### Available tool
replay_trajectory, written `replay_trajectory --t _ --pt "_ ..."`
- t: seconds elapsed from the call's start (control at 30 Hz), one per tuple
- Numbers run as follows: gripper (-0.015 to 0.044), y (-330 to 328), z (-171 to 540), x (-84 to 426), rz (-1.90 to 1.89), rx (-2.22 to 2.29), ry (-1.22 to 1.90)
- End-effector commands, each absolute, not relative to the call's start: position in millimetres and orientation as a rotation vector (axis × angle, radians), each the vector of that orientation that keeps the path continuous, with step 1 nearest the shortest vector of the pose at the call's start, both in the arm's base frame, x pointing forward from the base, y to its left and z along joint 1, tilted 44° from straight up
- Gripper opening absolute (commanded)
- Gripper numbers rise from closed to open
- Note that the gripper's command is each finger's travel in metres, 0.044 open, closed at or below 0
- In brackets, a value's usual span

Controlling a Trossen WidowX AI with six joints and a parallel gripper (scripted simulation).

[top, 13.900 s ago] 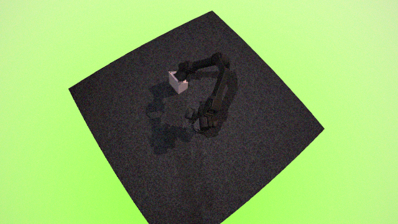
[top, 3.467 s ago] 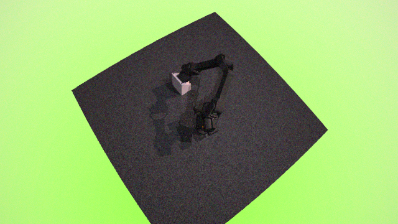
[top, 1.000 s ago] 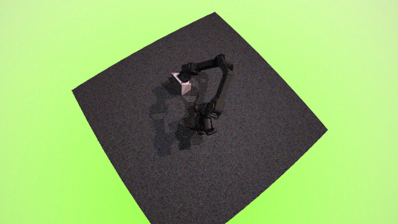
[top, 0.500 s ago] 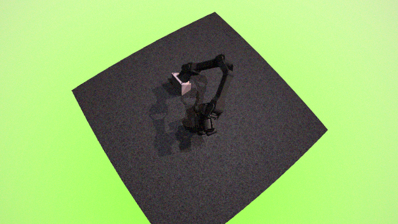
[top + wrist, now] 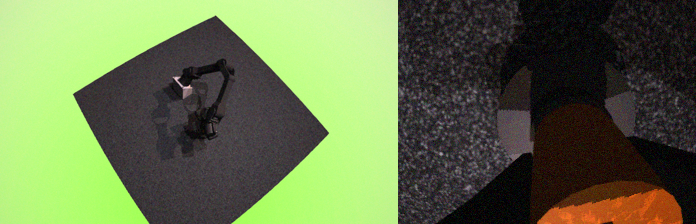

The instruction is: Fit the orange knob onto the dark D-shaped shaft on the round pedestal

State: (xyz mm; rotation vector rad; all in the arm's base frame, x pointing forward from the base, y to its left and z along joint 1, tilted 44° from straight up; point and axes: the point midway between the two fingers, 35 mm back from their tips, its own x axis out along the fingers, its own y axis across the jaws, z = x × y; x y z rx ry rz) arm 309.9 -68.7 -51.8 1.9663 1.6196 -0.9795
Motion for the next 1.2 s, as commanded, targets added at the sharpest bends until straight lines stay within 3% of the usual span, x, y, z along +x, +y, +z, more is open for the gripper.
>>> replay_trajectory --t 0.0,0.5,1.03,1.17 --pt "0.0000 -67.0 -54.2 311.3 -1.004 1.991 1.610" --pt "0.0000 -64.6 -56.8 310.7 -1.029 2.000 1.609" --pt "0.0420 -64.6 -56.8 310.7 -1.029 2.000 1.609" --pt "0.0440 -64.6 -56.8 310.7 -1.029 2.000 1.609"
